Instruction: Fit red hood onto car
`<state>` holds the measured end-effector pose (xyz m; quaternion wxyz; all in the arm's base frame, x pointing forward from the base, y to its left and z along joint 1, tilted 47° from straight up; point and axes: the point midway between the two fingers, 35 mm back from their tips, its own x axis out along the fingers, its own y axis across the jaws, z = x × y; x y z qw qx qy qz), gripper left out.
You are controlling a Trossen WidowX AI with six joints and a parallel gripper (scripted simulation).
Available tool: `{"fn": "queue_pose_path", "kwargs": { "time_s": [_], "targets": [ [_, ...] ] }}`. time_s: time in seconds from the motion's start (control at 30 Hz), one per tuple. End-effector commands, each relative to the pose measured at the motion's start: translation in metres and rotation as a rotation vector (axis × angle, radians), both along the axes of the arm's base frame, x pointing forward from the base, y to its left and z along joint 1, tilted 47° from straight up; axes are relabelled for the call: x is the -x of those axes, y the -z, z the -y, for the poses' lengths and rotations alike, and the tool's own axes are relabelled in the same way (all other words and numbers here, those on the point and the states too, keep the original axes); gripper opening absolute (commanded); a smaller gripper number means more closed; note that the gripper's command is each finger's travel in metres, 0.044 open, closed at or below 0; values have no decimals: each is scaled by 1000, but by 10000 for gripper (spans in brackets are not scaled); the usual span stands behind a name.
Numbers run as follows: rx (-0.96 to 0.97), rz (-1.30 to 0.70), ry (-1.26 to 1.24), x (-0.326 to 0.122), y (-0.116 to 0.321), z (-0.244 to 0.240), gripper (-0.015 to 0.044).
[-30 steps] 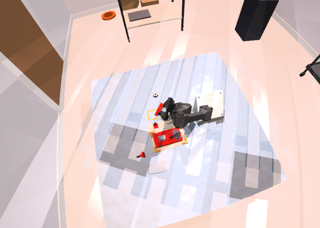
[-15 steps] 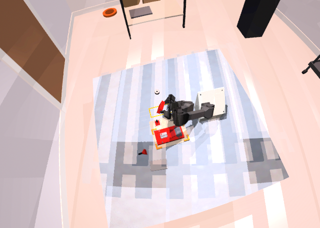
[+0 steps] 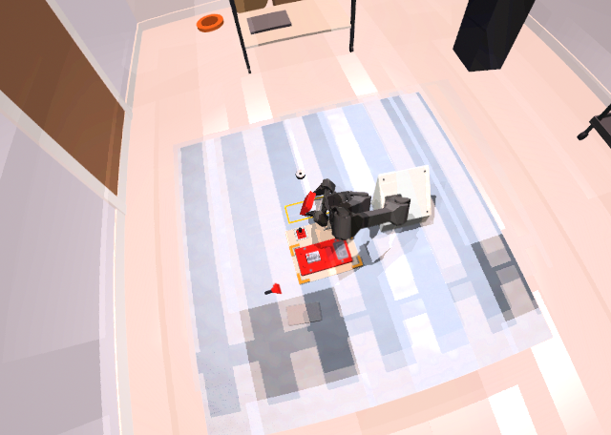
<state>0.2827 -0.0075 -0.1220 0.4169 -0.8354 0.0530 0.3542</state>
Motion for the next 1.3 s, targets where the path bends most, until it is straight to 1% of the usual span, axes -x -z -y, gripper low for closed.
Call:
{"fn": "queue_pose_path", "kwargs": {
  "time_s": [0.0,0.37,0.8,0.83,1.2,1.27],
  "targets": [
    [2,-2,-3,0,0,0,440],
    [35,-26,-30,13,-36,32,440],
    [50,-15,-56,57,-82,54,440],
    [53,-20,-47,42,-72,53,440],
    [53,-20,-47,42,-72,53,440],
    [53,-20,-47,42,-72,53,387]
  ]
}}
